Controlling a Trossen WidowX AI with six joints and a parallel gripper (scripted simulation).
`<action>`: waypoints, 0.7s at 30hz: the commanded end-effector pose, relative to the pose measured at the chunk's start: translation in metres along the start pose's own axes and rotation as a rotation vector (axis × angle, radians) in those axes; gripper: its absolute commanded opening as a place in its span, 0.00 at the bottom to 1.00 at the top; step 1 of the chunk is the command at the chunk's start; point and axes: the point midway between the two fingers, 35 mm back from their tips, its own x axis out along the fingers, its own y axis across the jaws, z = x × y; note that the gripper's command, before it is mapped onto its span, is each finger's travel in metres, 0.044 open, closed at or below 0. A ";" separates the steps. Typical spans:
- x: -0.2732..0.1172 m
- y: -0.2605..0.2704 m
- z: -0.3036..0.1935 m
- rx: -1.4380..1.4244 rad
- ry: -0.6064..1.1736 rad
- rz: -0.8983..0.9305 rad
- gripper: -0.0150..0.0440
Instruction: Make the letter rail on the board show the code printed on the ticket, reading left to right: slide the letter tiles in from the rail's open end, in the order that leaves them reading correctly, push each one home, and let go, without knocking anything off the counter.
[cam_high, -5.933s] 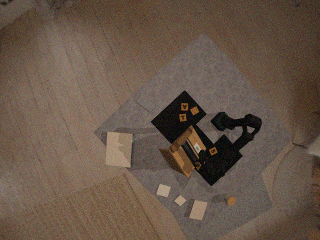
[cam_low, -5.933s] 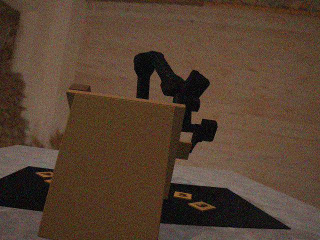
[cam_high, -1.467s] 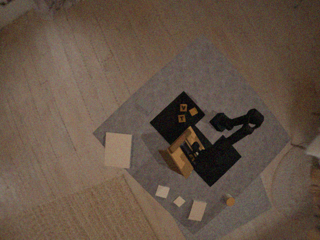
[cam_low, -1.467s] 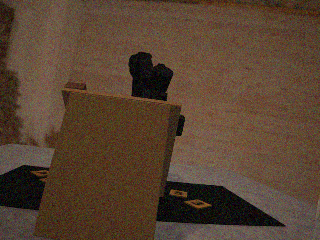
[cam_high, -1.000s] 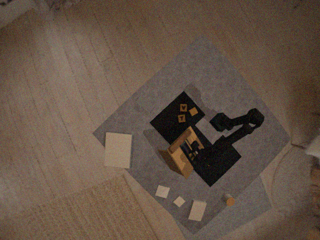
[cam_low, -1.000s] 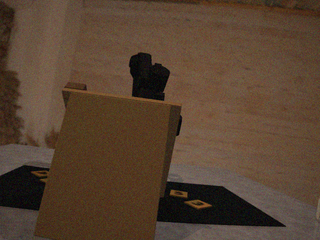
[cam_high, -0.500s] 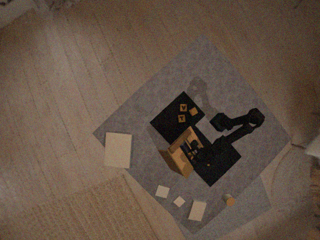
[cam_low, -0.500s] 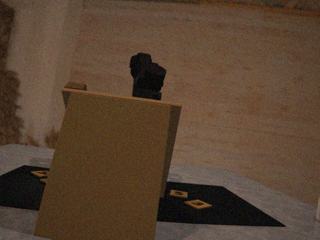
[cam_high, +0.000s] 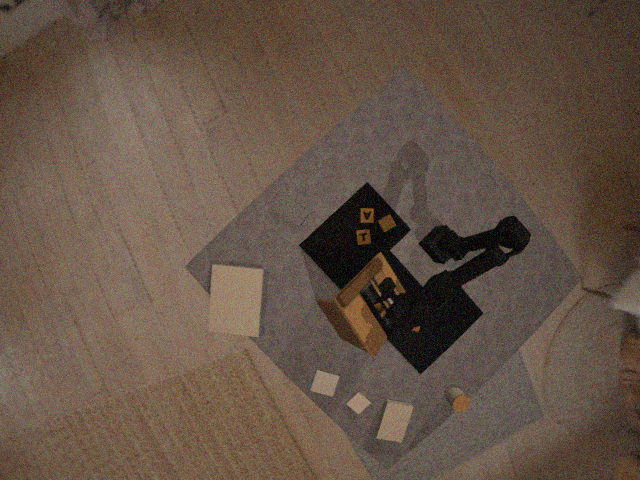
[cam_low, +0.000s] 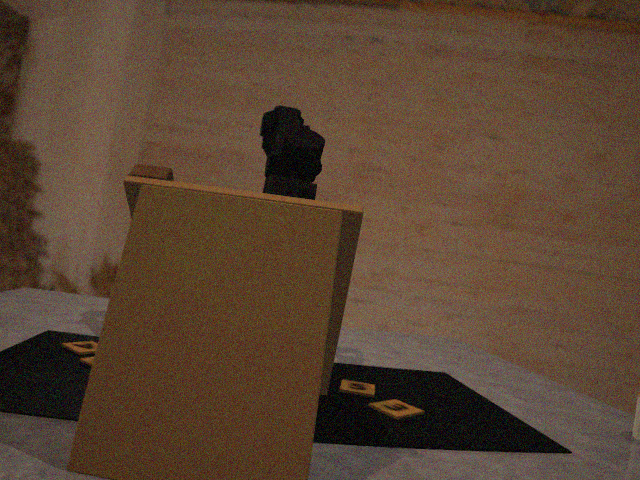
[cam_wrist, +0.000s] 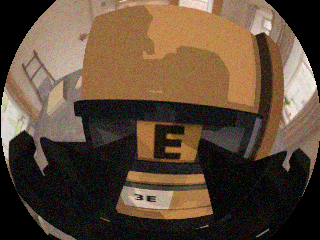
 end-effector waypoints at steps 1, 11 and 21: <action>0.000 -0.002 0.000 -0.003 -0.001 0.004 0.25; 0.000 -0.007 0.000 -0.004 -0.001 0.004 0.25; 0.000 -0.013 0.000 -0.004 -0.001 0.003 0.25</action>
